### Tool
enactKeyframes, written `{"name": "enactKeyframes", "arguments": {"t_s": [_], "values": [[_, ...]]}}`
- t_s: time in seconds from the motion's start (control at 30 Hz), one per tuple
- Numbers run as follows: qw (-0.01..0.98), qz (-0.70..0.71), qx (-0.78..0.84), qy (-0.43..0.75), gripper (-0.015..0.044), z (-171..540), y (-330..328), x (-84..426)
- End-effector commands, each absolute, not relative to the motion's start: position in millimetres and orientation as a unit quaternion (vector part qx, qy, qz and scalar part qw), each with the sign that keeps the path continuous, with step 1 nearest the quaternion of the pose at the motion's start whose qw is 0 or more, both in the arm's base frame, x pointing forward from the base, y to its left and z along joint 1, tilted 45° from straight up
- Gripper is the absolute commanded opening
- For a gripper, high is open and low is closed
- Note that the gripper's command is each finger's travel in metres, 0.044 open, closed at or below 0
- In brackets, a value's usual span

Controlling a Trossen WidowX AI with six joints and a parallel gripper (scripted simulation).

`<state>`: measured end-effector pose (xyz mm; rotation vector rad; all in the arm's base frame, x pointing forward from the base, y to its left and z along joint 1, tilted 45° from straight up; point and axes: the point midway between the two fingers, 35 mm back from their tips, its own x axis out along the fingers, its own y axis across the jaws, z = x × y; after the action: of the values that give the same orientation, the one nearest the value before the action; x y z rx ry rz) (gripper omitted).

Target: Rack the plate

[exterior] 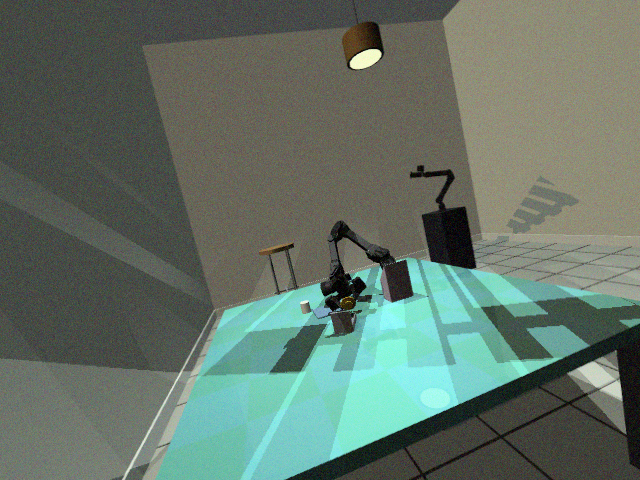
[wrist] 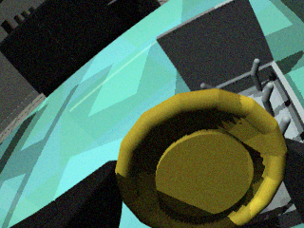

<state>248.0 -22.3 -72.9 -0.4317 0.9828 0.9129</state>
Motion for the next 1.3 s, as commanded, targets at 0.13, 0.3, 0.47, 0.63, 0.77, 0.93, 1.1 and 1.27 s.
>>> {"name": "enactKeyframes", "arguments": {"t_s": [0.13,0.3,0.47,0.63,0.77,0.93,1.1,1.27], "values": [[0.78,0.442,-0.263,0.357,0.0,-67.4,-29.2,244.9],[0.785,0.445,-0.31,0.299,0.0,-62.9,-34.7,243.9],[0.785,0.443,-0.346,0.259,0.0,-59.2,-38.5,243.0],[0.785,0.443,-0.346,0.259,0.0,-59.2,-38.5,243.0],[0.785,0.443,-0.346,0.259,0.0,-59.2,-38.5,243.0],[0.785,0.442,-0.345,0.263,0.0,-67.3,-32.2,250.3],[0.785,0.442,-0.345,0.264,0.0,-68.8,-30.9,251.8],[0.785,0.442,-0.348,0.259,0.0,-76.2,-24.2,258.6]]}}
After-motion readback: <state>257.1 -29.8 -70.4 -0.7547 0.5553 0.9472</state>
